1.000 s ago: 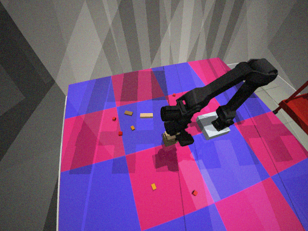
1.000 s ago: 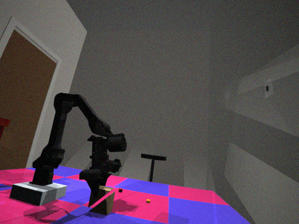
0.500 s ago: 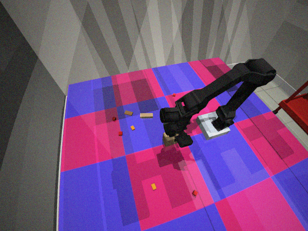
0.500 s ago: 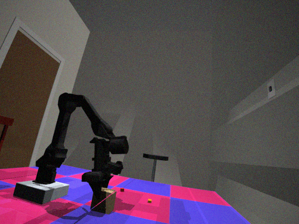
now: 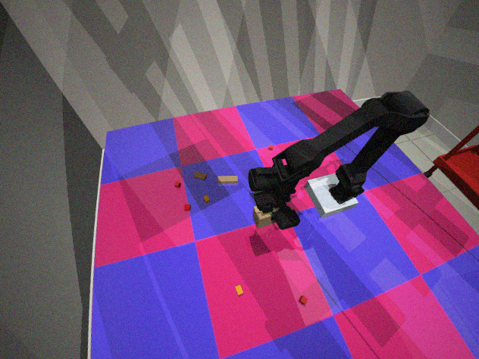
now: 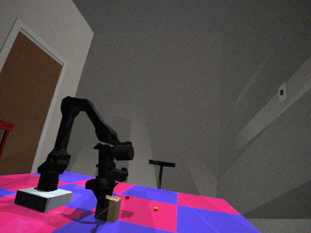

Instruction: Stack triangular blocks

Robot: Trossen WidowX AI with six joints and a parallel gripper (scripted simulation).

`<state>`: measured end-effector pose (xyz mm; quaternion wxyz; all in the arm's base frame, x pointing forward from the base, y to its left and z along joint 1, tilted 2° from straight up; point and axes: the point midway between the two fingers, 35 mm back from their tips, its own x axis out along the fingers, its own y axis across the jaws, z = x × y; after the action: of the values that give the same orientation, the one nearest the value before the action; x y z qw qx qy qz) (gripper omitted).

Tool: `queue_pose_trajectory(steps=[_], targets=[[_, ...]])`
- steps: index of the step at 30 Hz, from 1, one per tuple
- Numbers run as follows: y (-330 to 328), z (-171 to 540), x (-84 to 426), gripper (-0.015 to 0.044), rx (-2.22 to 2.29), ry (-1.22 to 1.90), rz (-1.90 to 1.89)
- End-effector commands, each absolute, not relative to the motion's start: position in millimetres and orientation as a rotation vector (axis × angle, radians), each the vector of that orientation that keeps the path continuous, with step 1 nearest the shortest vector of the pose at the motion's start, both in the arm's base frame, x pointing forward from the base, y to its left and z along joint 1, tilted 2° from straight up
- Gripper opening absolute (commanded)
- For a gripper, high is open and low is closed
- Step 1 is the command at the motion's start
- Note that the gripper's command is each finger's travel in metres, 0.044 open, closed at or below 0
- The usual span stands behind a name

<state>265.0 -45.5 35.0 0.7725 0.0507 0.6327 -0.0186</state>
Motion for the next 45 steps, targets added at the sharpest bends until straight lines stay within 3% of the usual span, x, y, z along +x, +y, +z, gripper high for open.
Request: queue_pose_trajectory(steps=[1, 24, 40, 45], targets=[[-44.7, 35.1, 266.0, 0.0, 0.116, 1.366, -0.038], [-44.9, 33.6, 266.4, 0.0, 0.113, 1.368, -0.037], [-45.4, 33.5, 265.6, 0.042, 0.11, 1.371, -0.039], [-45.4, 33.5, 265.6, 0.044, 0.11, 1.371, -0.039]])
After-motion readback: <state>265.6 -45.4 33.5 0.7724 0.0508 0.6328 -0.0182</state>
